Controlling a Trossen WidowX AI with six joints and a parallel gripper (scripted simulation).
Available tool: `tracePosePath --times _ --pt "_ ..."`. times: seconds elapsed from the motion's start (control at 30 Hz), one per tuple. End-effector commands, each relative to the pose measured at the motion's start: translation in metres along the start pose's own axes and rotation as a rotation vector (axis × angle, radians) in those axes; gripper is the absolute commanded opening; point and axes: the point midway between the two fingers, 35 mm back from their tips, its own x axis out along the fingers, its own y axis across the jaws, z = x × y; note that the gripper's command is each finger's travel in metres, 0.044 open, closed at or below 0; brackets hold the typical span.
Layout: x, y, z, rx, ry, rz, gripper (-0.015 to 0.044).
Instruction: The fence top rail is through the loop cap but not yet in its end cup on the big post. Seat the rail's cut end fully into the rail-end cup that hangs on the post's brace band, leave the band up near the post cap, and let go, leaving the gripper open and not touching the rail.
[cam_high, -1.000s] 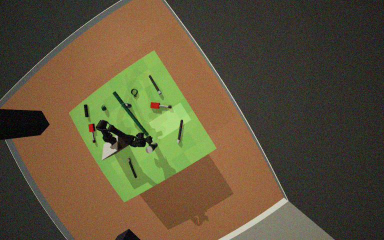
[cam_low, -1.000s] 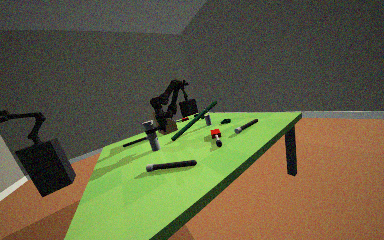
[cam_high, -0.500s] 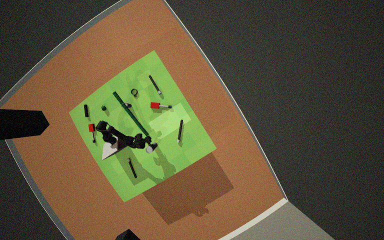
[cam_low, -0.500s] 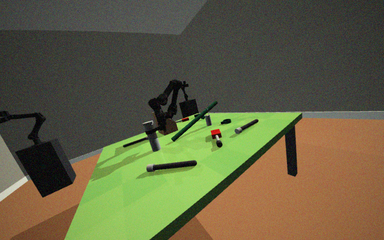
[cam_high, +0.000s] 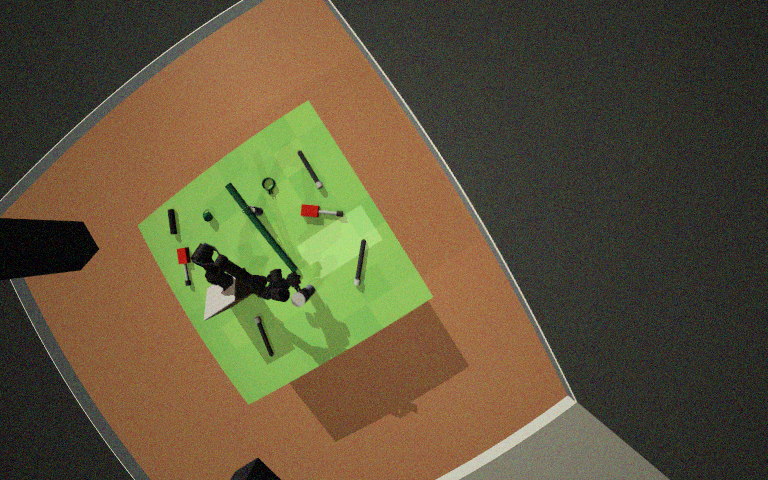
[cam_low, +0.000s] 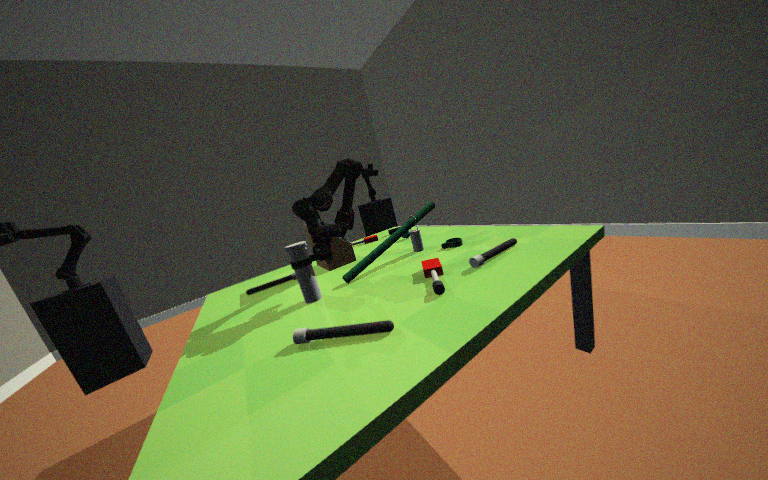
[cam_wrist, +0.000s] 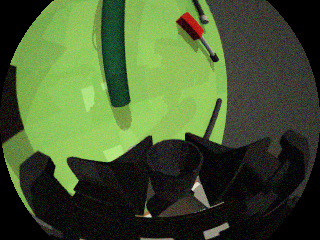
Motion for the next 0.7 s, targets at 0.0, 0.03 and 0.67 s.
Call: tracePosePath --times 0.0,0.03,0.67 --pt "-0.0018 0.0038 -0.0012 -0.033 -0.019 0.0 0.0" --pt "-0.0019 0.004 -0.0012 -0.035 -0.02 -0.001 0.0" --pt "-0.0055 0.0101 -0.0019 -0.101 -0.058 0.0 0.0"
